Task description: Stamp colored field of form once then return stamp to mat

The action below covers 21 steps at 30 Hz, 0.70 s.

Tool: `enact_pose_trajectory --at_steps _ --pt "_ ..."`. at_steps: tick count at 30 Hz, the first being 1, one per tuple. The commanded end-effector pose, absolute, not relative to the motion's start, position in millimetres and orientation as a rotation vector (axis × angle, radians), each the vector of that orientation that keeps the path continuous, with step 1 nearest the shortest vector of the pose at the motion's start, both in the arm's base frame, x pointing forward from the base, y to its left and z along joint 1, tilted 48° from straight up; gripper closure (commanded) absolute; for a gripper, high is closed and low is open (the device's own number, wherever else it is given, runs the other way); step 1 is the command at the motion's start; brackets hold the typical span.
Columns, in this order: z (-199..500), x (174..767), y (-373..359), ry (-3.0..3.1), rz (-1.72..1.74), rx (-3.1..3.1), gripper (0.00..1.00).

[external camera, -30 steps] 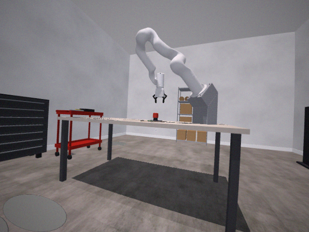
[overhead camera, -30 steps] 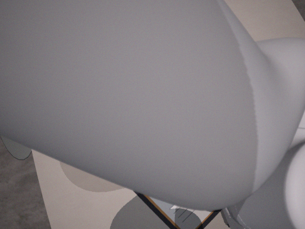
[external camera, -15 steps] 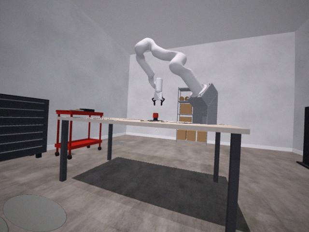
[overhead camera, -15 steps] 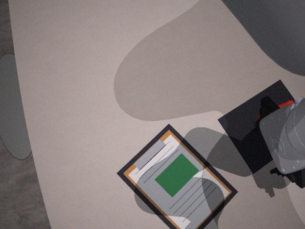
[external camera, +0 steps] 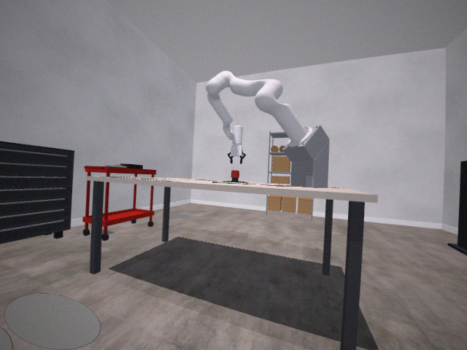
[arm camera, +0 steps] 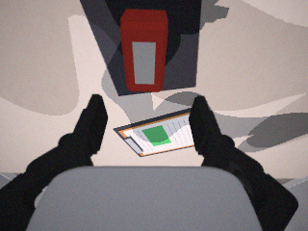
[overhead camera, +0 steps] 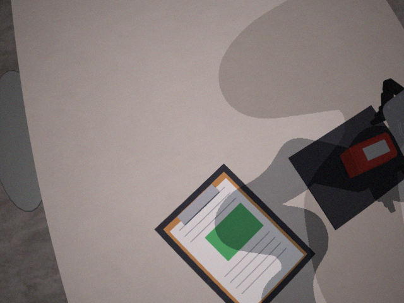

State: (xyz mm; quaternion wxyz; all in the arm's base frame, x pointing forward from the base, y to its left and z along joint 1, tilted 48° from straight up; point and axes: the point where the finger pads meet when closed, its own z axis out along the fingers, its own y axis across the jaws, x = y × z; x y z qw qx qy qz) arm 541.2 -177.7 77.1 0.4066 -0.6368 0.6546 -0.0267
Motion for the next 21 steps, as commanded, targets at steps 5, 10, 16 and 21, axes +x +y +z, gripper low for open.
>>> enact_pose_trajectory --at_steps 5,10,16,21 --pt "72.5 550.5 -184.3 1.647 -0.056 -1.607 0.07" --pt "71.3 551.5 -183.5 1.647 -0.056 -1.607 0.07" --pt "63.3 558.3 -177.6 1.647 -0.056 -1.607 0.07" --pt "56.1 564.3 -172.3 1.647 -0.056 -1.607 0.07"
